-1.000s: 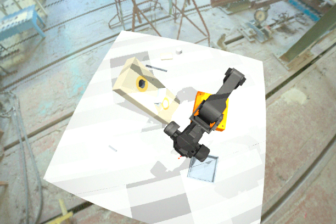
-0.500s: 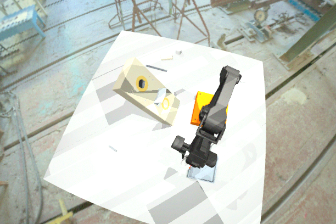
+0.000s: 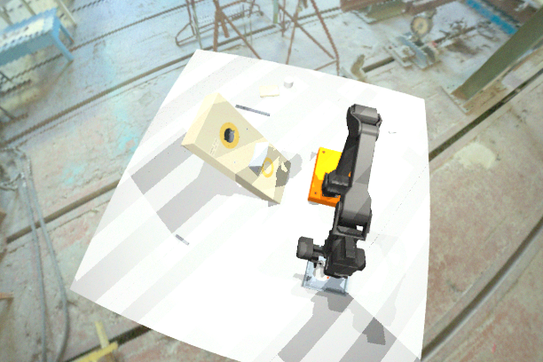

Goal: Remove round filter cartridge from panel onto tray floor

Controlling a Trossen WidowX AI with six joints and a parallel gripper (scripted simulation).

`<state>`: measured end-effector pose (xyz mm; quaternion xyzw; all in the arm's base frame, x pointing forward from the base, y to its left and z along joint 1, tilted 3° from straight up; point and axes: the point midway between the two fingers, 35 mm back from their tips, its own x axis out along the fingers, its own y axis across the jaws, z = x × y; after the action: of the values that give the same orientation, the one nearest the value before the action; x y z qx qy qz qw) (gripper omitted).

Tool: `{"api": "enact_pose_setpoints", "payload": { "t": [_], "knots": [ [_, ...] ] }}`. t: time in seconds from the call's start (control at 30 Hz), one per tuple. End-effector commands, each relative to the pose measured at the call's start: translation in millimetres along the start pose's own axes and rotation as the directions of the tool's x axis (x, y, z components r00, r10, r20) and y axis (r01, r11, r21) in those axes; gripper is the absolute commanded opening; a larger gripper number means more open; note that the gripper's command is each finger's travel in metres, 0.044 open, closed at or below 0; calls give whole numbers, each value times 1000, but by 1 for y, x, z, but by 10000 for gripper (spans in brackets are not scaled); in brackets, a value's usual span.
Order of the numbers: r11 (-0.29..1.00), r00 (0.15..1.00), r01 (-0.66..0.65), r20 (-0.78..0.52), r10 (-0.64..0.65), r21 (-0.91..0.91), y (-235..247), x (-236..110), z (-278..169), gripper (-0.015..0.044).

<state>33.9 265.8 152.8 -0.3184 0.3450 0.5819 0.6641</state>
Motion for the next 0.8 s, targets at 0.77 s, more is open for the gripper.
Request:
{"api": "enact_pose_setpoints", "payload": {
  "t": [0.77],
  "knots": [
    [985,996,-88,1,90,-148,50,78,-53,0]
  ]
}}
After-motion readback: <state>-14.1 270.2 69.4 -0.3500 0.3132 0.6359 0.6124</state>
